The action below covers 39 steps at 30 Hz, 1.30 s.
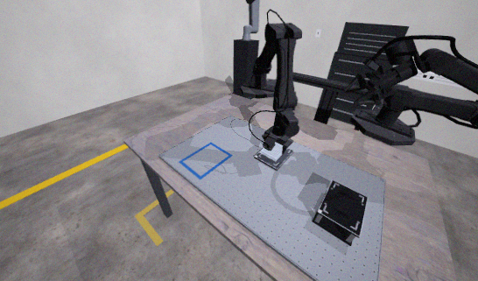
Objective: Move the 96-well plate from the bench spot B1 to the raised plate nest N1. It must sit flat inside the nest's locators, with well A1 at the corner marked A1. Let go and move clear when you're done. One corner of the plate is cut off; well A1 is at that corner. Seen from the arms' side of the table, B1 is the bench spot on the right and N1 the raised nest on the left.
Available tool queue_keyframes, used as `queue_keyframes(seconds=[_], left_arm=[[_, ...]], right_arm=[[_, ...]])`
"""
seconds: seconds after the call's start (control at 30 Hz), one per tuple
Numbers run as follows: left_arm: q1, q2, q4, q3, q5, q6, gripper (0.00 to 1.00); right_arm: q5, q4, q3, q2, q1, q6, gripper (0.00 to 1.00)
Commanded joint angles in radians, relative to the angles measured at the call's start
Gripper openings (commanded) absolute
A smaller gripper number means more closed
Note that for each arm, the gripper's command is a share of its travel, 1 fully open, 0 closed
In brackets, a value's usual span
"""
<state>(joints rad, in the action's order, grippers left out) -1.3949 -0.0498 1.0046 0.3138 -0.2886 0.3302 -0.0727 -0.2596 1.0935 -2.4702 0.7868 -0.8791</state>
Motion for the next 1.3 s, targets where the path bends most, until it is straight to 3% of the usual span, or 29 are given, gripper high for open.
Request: queue_keyframes(seconds=[0.0, 0.47, 1.03, 1.27], left_arm=[[-0.010, 0.011, 0.013, 0.006, -0.008, 0.007, 1.00], [-0.010, 0.011, 0.013, 0.006, -0.008, 0.007, 1.00], [-0.010, 0.011, 0.013, 0.006, -0.008, 0.007, 1.00], [-0.010, 0.011, 0.013, 0.006, -0.008, 0.007, 1.00]], right_arm=[[0.004, -0.007, 0.030, 0.041, -0.003, 0.005, 0.82], [0.004, -0.008, 0.031, 0.040, -0.003, 0.005, 0.82], [-0.002, 0.099, 0.040, -0.076, -0.013, 0.012, 0.82], [-0.001, 0.067, -0.025, -0.011, 0.002, -0.010, 0.82]])
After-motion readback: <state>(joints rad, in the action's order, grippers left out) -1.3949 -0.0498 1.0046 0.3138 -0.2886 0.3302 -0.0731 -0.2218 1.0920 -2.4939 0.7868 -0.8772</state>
